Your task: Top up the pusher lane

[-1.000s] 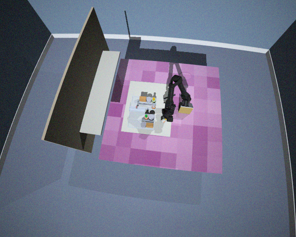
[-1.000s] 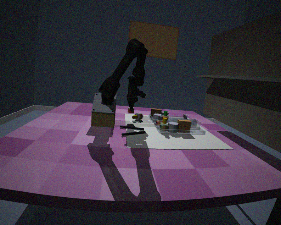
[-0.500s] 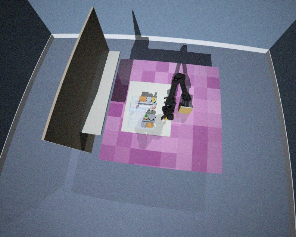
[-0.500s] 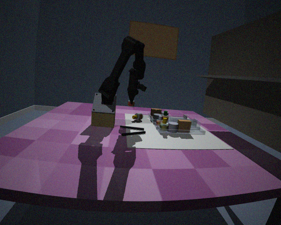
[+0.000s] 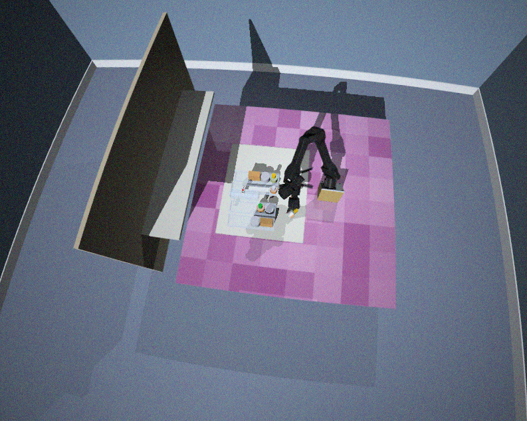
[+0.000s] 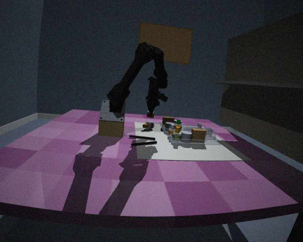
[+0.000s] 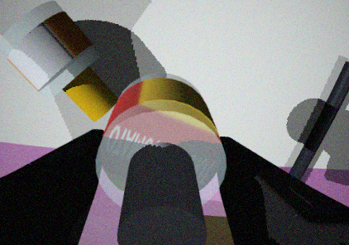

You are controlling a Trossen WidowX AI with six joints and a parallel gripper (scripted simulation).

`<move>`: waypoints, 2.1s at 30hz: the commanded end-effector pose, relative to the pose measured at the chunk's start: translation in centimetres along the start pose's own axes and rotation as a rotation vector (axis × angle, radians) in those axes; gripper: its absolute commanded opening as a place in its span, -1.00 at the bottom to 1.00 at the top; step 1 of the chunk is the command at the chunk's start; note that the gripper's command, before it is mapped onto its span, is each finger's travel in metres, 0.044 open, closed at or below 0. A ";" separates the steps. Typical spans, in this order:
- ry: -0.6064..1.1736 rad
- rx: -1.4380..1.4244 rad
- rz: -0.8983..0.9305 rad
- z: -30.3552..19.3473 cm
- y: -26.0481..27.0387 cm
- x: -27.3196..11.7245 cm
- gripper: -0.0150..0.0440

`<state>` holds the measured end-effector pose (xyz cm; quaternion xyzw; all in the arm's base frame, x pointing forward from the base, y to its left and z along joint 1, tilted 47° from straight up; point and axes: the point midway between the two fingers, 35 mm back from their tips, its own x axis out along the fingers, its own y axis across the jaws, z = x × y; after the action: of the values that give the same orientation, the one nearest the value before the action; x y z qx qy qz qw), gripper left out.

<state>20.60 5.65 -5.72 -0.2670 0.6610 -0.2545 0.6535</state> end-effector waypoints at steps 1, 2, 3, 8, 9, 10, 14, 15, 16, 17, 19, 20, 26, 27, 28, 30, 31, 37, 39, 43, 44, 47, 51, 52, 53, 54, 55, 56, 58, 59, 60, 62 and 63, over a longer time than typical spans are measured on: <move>-0.014 -0.004 0.005 2.1 -1.0 0.3 -0.49; -0.015 -0.004 0.003 2.5 -1.3 0.5 -0.49; -0.016 -0.004 0.001 2.9 -1.6 0.6 -0.49; -0.020 -0.004 -0.012 4.9 -3.3 1.4 -0.49; -0.021 -0.004 -0.016 5.2 -3.7 1.6 -0.49; -0.021 -0.004 -0.019 5.6 -4.1 1.7 -0.49; -0.020 -0.003 -0.037 6.9 -5.7 2.5 -0.49; -0.019 -0.003 -0.042 7.3 -6.1 2.7 -0.49; -0.018 -0.002 -0.047 7.6 -6.6 2.9 -0.49; -0.017 -0.002 -0.051 7.8 -6.9 3.1 -0.49; -0.017 -0.002 -0.055 8.0 -7.2 3.2 -0.49; -0.017 -0.002 -0.055 8.0 -7.2 3.2 -0.49; -0.017 -0.002 -0.055 8.0 -7.3 3.8 -0.49; -0.017 -0.002 -0.055 8.0 -7.3 4.1 -0.49; -0.017 -0.002 -0.055 8.0 -7.3 4.5 -0.49; -0.017 -0.002 -0.055 8.0 -7.4 5.2 -0.49; -0.017 -0.002 -0.056 8.0 -7.4 5.4 -0.49; -0.017 -0.002 -0.056 8.1 -7.4 5.7 -0.49; -0.017 -0.002 -0.056 8.1 -7.4 5.7 -0.49; -0.017 -0.002 -0.056 8.3 -7.4 5.7 -0.49; -0.017 -0.002 -0.056 8.3 -7.4 5.7 -0.49; -0.017 -0.002 -0.056 8.5 -7.4 5.7 -0.49; -0.017 -0.002 -0.056 8.7 -7.4 5.7 -0.49; -0.017 -0.002 -0.056 8.7 -7.4 5.7 -0.49; -0.017 -0.002 -0.056 8.8 -7.4 5.7 -0.49; -0.017 -0.002 -0.056 8.8 -7.4 5.7 -0.49; -0.017 -0.002 -0.056 8.8 -7.4 5.7 -0.49; -0.017 -0.002 -0.056 8.9 -7.4 5.7 -0.49; -0.017 -0.002 -0.056 9.0 -7.4 5.7 -0.49; -0.017 -0.002 -0.056 9.0 -7.4 5.7 -0.49; -0.017 -0.002 -0.056 9.1 -7.4 5.7 -0.49; -0.017 -0.002 -0.056 9.2 -7.4 5.7 -0.49; -0.017 -0.002 -0.056 9.2 -7.4 5.7 -0.49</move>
<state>29.41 -3.50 -5.09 -0.2861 0.6510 -0.2695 0.6494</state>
